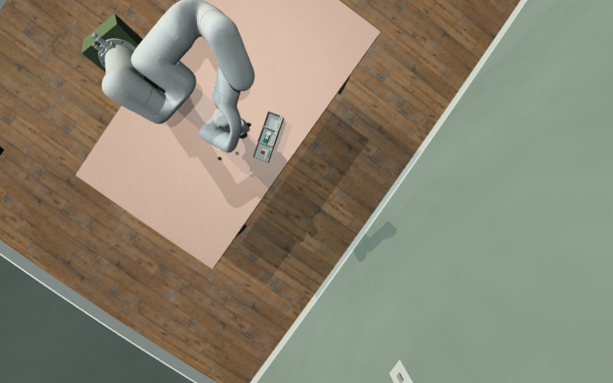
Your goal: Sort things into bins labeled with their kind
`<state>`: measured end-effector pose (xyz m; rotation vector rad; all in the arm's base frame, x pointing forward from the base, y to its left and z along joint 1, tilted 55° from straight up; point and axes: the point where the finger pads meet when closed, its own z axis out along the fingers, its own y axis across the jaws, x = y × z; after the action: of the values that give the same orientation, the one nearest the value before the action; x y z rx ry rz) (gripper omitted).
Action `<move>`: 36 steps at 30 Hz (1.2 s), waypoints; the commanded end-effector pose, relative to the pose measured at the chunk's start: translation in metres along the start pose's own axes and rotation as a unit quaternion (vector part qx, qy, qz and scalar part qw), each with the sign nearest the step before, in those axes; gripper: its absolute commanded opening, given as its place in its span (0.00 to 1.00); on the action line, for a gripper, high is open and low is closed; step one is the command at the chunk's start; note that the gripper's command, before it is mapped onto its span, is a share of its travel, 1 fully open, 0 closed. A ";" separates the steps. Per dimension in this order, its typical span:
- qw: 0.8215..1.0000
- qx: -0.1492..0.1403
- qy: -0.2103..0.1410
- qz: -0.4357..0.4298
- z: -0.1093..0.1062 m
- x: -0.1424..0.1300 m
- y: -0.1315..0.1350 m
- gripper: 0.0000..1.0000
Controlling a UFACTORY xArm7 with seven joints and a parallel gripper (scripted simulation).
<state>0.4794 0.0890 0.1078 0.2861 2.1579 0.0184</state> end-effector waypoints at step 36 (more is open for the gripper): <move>0.933 -0.014 -0.001 0.361 -0.002 -0.009 0.162 0.00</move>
<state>0.5138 0.2449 0.1365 0.9120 1.9788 0.4273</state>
